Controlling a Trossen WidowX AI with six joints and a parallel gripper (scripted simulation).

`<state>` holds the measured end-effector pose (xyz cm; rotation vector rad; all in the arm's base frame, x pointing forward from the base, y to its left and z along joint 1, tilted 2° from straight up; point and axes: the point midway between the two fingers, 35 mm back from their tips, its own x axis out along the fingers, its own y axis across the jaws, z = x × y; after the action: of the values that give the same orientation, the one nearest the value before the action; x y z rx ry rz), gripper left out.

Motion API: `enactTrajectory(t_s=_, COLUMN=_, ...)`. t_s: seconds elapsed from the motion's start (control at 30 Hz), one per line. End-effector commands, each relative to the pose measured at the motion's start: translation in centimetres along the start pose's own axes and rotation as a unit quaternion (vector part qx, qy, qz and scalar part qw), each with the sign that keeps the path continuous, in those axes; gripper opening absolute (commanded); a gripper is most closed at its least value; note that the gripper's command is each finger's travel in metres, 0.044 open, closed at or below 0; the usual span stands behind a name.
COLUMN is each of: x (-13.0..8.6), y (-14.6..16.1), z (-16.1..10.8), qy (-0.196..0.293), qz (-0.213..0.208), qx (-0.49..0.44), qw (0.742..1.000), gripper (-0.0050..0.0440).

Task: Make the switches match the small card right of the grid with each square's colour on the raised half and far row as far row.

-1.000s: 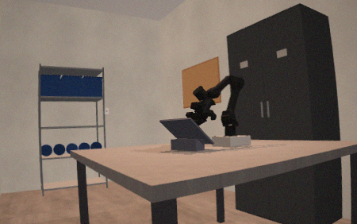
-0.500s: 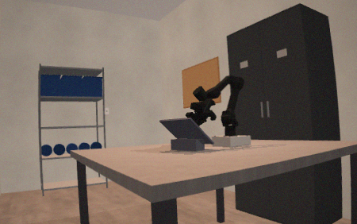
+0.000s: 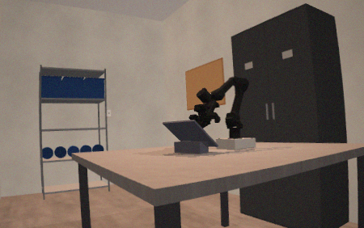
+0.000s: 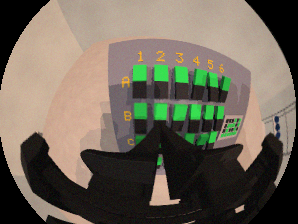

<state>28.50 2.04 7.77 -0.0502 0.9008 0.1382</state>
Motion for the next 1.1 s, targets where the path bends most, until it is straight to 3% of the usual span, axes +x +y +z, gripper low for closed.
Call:
enactTrajectory(t_s=0.0, x=0.1, y=0.0, z=0.0, qy=0.0, qz=-0.001, qx=0.001, qw=1.0, gripper=0.0)
enactTrajectory(t_s=0.27, x=-0.1, y=0.0, z=0.0, qy=0.0, qz=0.0, qx=0.0, qw=1.0, gripper=0.0)
enactTrajectory(t_s=0.37, x=-3.0, y=-0.1, z=0.4, qy=0.007, qz=0.0, qx=0.001, qw=1.0, gripper=0.0)
enactTrajectory(t_s=0.43, x=-3.0, y=-0.1, z=0.4, qy=0.007, qz=0.0, qx=0.001, qw=1.0, gripper=0.0)
enactTrajectory(t_s=0.5, x=-5.4, y=-0.1, z=0.8, qy=-0.001, qz=-0.002, qx=0.0, qw=1.0, gripper=0.0)
enactTrajectory(t_s=0.57, x=-6.2, y=0.0, z=0.2, qy=0.013, qz=-0.001, qx=0.001, qw=1.0, gripper=0.0)
enactTrajectory(t_s=0.77, x=-6.3, y=-0.1, z=0.2, qy=0.013, qz=-0.001, qx=0.001, qw=1.0, gripper=0.0)
enactTrajectory(t_s=1.07, x=-6.3, y=-4.2, z=0.2, qy=0.013, qz=-0.001, qx=0.001, qw=1.0, gripper=0.0)
